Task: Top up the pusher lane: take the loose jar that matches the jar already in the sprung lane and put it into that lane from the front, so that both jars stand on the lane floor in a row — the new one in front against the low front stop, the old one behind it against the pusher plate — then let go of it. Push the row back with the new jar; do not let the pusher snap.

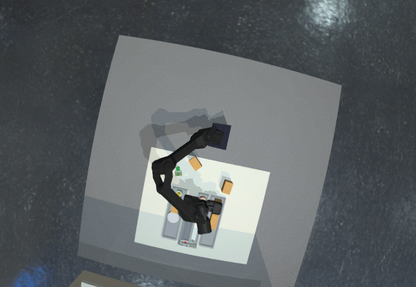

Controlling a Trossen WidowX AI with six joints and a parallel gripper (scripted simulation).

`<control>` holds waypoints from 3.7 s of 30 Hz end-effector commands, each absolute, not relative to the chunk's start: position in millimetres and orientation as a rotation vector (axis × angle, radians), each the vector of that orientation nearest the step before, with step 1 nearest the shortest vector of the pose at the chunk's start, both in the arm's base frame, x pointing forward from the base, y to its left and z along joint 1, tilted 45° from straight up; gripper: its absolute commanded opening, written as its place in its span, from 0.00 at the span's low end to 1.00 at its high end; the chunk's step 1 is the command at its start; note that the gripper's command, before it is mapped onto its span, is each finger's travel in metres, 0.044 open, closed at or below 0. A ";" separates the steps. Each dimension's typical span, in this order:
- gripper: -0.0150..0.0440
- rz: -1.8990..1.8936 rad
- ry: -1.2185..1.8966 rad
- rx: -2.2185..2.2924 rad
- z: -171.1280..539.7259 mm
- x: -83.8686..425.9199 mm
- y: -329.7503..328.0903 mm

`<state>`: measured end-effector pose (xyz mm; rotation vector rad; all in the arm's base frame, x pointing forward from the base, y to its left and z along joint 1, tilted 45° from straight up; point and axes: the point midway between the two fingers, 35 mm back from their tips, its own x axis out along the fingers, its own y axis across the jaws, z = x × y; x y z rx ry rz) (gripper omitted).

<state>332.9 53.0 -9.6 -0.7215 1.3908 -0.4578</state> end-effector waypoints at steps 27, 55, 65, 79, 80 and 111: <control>0.25 -0.467 1.382 -0.725 -10.3 334.5 48.6; 0.25 -0.467 1.382 -0.726 -10.5 329.9 47.8; 0.25 -0.467 1.382 -0.726 -10.5 328.3 47.4; 0.25 -0.466 1.382 -0.726 -11.3 323.6 49.3; 0.25 -0.466 1.382 -0.726 -11.3 323.6 49.3; 0.75 -0.466 1.383 -0.725 2.5 321.5 63.3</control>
